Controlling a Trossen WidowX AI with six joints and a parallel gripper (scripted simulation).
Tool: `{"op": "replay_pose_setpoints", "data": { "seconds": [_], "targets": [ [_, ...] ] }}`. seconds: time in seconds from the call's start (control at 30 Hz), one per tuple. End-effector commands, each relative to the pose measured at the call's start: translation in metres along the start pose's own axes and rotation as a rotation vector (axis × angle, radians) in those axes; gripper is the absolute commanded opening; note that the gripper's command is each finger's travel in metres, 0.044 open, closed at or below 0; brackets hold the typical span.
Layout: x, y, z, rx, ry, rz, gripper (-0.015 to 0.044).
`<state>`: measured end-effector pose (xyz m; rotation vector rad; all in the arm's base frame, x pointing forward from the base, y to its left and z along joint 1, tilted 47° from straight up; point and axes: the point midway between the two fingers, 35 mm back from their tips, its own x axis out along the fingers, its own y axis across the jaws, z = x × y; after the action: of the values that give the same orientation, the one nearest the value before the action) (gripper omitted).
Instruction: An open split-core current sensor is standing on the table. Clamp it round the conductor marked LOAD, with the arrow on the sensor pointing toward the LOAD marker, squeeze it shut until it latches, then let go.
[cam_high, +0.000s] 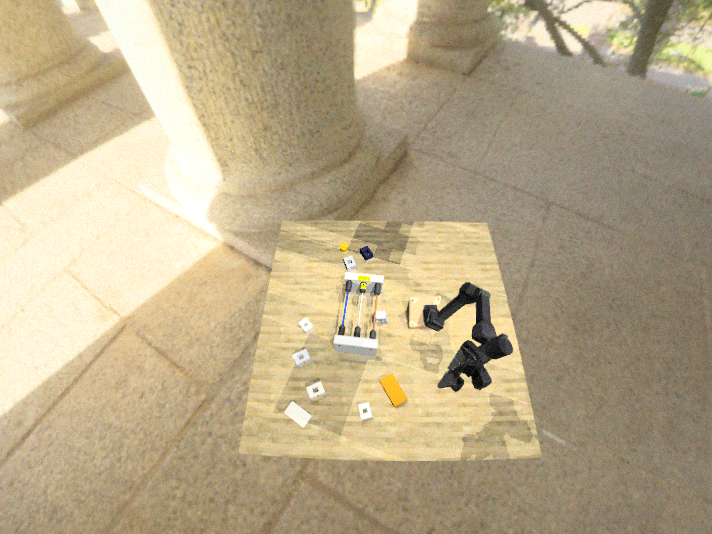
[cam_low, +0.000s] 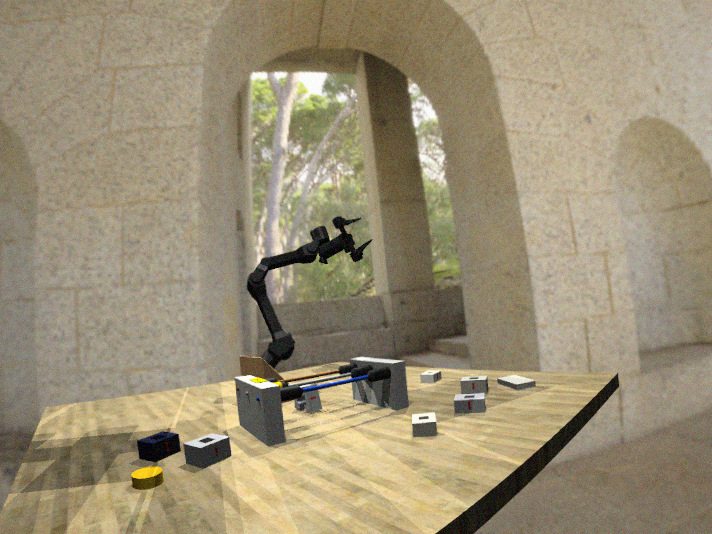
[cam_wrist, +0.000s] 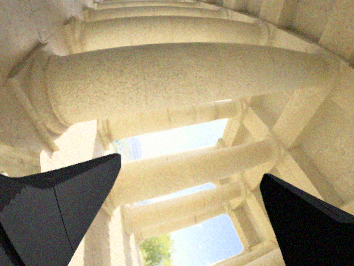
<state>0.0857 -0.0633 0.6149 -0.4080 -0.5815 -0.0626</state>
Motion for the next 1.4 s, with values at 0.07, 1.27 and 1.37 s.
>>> {"op": "replay_pose_setpoints", "data": {
  "seconds": [0.07, 1.27, 1.37],
  "targets": [
    [0.026, 0.093, -0.017, 0.006, 0.023, 0.042, 0.044],
    [0.037, 0.202, -0.317, 0.408, 0.532, 0.052, 0.044],
    [0.038, 0.201, -0.342, 0.389, 0.632, 0.065, 0.044]
  ]
}}
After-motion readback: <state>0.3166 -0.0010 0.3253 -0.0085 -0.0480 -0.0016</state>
